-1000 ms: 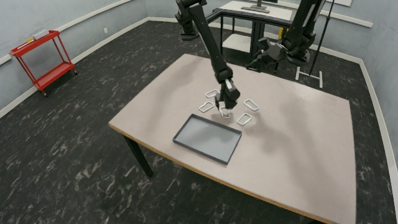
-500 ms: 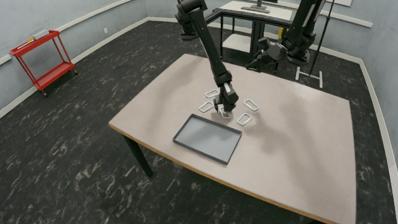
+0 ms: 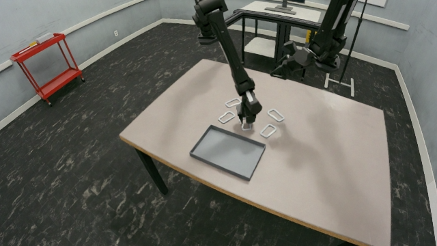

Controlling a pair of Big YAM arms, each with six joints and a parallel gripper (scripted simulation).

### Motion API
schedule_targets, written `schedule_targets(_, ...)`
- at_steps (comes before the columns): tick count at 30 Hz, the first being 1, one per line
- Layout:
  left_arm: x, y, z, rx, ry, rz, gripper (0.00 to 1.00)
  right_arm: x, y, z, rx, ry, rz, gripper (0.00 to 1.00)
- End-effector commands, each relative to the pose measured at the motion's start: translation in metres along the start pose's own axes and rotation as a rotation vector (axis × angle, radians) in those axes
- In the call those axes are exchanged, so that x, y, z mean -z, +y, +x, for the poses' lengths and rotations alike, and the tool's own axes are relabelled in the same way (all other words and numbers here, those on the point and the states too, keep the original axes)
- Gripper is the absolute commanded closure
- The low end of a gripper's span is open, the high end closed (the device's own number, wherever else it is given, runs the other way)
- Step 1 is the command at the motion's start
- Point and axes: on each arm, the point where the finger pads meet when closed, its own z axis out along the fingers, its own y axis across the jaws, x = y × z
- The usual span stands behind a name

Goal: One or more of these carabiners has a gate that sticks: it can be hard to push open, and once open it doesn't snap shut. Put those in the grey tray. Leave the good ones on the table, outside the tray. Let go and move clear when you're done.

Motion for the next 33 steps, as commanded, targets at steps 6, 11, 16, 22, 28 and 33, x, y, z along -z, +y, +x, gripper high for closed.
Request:
schedule_targets(6,0.0,0.0,-0.001,-0.009,-0.004,0.0,0.0,0.002,0.002,-0.006,-0.001,-0.012,-0.004,0.33)
schedule_targets(11,0.0,0.0,-0.001,-0.009,-0.004,0.0,0.0,0.002,0.002,-0.006,-0.001,-0.012,-0.004,0.17)
schedule_targets(16,0.0,0.0,-0.001,-0.009,-0.004,0.0,0.0,0.002,0.002,-0.006,-0.001,-0.012,-0.004,0.17)
schedule_targets(22,0.0,0.0,-0.001,-0.009,-0.004,0.0,0.0,0.024,0.006,-0.044,0.023,-0.15,-0.033,0.0)
schedule_targets(28,0.0,0.0,-0.001,-0.009,-0.004,0.0,0.0,0.036,0.026,-0.06,0.175,-0.39,-0.092,0.0)
schedule_targets(33,0.0,0.0,-0.001,-0.009,-0.004,0.0,0.0,0.025,0.011,-0.048,0.222,-0.459,-0.095,0.0)
